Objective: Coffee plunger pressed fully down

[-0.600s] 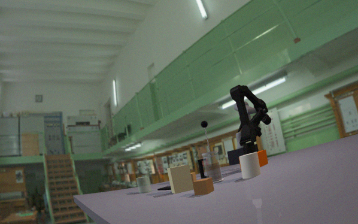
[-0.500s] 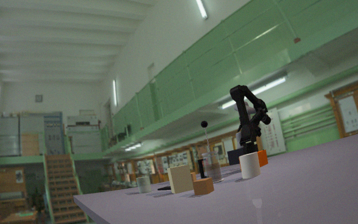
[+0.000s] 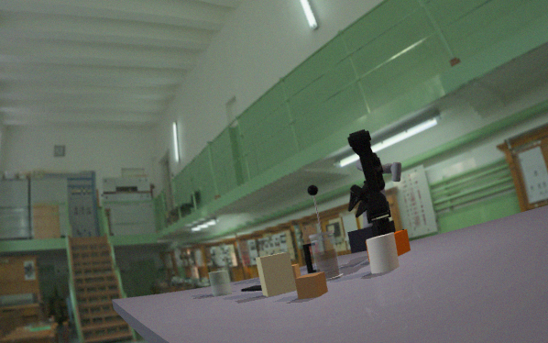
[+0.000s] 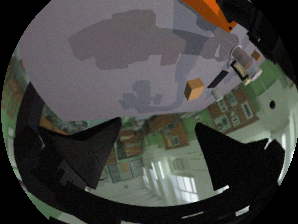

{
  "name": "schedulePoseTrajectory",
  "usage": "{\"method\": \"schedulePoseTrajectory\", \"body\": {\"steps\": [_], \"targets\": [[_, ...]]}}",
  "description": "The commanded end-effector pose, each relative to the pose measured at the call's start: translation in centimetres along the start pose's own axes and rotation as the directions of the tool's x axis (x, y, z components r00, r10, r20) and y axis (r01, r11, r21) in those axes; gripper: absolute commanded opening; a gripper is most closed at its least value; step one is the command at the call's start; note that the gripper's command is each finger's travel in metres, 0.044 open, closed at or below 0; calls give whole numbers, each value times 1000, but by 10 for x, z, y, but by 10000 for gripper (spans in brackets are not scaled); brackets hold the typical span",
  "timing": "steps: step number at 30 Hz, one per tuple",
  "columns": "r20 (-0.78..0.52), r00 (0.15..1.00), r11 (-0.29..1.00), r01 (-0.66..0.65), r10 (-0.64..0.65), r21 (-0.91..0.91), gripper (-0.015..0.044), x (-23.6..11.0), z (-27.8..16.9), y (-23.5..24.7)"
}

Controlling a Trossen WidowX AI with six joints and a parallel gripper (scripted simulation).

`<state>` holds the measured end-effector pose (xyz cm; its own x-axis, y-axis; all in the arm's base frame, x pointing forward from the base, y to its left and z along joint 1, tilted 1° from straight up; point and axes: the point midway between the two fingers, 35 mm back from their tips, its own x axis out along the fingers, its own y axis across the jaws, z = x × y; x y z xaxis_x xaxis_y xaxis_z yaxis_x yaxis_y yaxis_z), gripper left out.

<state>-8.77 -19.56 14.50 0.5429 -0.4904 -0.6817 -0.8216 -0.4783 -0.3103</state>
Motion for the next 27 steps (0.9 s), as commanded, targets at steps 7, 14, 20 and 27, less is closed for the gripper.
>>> {"method": "schedulePoseTrajectory", "body": {"steps": [7,14,20,27], "targets": [[247,968,654,221,-54,-723,440,51,-31,-59],[329,944,115,331,-39,-937,440,75,-47,-111],[337,941,-321,306,-43,-896,440,85,-55,-162],[310,949,-778,157,-51,-609,440,86,-56,-221]]}}
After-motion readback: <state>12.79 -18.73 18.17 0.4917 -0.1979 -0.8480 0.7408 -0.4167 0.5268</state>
